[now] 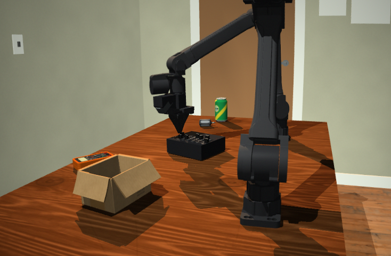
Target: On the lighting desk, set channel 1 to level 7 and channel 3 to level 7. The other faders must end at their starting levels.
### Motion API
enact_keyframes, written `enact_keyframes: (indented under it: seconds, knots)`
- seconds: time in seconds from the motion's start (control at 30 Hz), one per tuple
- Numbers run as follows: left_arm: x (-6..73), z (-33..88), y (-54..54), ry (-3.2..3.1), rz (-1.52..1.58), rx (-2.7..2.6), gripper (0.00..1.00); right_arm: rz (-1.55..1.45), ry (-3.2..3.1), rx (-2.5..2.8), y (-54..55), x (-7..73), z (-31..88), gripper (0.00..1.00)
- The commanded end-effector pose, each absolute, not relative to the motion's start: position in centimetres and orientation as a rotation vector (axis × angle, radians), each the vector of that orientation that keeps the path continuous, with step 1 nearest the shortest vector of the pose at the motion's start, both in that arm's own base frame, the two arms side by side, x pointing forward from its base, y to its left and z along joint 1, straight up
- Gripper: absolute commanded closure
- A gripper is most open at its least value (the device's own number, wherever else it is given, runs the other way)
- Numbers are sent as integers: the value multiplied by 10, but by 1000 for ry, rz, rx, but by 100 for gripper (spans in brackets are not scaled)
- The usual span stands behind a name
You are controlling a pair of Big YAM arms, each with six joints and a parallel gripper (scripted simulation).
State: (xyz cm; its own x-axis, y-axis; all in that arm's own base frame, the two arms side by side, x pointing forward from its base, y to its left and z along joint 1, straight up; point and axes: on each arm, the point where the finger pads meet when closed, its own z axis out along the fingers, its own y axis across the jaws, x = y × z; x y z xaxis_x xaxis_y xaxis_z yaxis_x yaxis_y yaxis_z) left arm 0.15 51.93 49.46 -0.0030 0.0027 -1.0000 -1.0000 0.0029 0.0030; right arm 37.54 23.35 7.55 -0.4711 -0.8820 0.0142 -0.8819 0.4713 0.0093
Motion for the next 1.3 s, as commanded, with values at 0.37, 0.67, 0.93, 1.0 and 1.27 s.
enact_keyframes:
  seconds: [0.37,0.67,0.93,1.0,1.27]
  knots:
    - [-3,499,518,1184,1216,-1205,0,-1,-2750,1651,250,394,135,100]
    - [-3,499,518,1184,1216,-1205,0,-1,-2751,1652,250,394,133,100]
    - [-3,499,518,1184,1216,-1205,0,3,-2726,1634,215,373,115,100]
    - [-3,499,518,1184,1216,-1205,0,3,-2718,1629,204,365,115,100]
    - [-3,499,518,1184,1216,-1205,0,3,-2735,1682,219,373,129,100]
